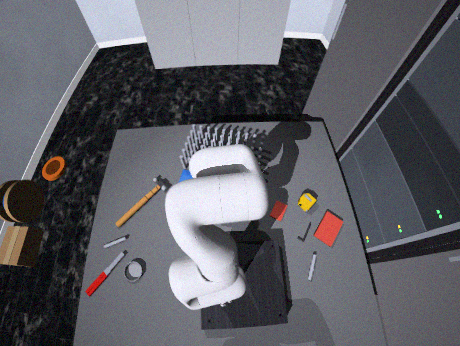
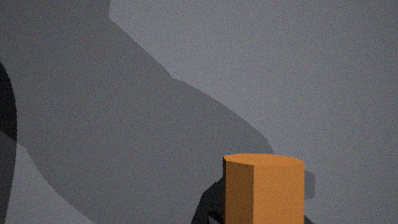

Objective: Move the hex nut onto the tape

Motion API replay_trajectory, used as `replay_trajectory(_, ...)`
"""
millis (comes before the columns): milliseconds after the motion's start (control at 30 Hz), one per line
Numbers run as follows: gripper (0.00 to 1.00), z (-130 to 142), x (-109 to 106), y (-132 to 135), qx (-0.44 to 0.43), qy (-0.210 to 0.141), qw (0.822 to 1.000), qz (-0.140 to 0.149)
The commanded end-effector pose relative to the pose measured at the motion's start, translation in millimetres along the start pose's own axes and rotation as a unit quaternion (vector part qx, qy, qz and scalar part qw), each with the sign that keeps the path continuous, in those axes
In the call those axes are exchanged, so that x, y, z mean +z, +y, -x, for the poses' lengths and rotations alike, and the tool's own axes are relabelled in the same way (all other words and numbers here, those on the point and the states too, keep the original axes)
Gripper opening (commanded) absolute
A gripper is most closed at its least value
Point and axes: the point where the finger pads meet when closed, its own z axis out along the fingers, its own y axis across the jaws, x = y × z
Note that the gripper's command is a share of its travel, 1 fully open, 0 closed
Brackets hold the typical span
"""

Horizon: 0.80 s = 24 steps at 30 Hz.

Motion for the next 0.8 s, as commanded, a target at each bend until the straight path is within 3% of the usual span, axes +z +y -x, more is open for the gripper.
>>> replay_trajectory(0, 0.00, 1.3, -0.9, 0.4, 0.000, -0.002, 1.000, 0.001)
replay_trajectory(767, 0.00, 1.3, 5.5, 0.4, 0.000, -0.002, 1.000, 0.001)
